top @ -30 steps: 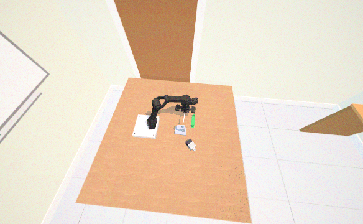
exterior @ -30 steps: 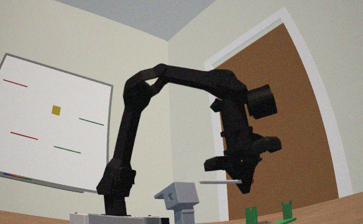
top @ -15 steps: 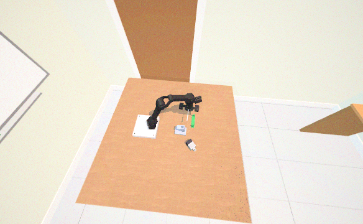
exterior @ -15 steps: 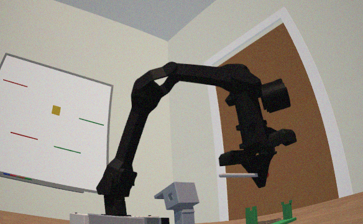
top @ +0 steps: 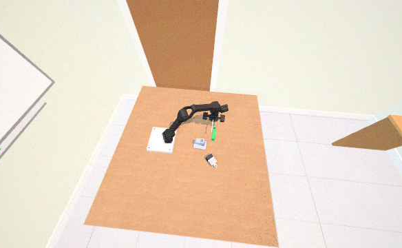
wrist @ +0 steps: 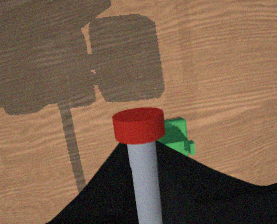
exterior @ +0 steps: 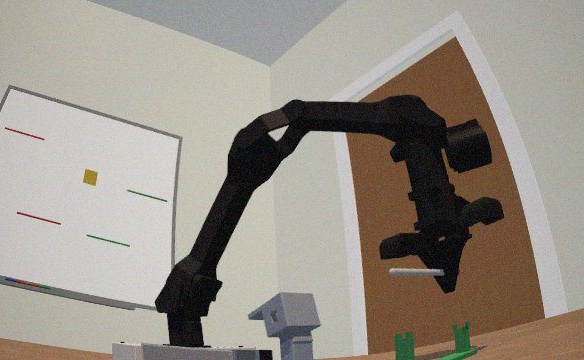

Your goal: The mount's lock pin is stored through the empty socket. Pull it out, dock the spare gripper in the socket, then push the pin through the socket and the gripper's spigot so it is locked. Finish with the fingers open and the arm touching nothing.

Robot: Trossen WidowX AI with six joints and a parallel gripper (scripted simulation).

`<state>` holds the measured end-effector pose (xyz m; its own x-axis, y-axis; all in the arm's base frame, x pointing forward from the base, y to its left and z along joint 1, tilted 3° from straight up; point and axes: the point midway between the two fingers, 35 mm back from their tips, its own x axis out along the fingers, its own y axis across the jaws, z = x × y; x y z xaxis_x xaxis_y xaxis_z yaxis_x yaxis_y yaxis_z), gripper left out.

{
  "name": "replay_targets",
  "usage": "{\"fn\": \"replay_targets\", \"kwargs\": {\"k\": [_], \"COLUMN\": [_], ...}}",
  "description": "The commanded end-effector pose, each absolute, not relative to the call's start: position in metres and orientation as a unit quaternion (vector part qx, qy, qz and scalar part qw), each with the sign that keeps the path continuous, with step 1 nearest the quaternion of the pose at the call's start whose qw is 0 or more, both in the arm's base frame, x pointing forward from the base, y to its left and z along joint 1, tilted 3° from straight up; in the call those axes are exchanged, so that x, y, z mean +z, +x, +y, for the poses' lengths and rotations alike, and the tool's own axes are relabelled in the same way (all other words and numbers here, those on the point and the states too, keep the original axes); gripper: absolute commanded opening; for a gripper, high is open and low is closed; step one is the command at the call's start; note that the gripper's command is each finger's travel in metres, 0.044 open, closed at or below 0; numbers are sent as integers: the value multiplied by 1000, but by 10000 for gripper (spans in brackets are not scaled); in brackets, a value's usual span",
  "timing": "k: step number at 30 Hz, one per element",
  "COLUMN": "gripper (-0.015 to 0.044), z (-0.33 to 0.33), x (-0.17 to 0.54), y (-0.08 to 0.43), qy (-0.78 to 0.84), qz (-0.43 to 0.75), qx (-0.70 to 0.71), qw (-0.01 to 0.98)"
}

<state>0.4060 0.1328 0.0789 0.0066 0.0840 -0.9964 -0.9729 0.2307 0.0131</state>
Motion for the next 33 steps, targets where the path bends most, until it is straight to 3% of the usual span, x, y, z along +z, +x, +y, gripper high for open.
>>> {"fn": "replay_targets", "kwargs": {"k": [1, 33], "gripper": [0, 0], "z": [135, 140], "x": [79, 47], "y": [415, 435], "qy": [-418, -420], "qz": [533, 530], "qx": [461, 463], "qw": [574, 573]}}
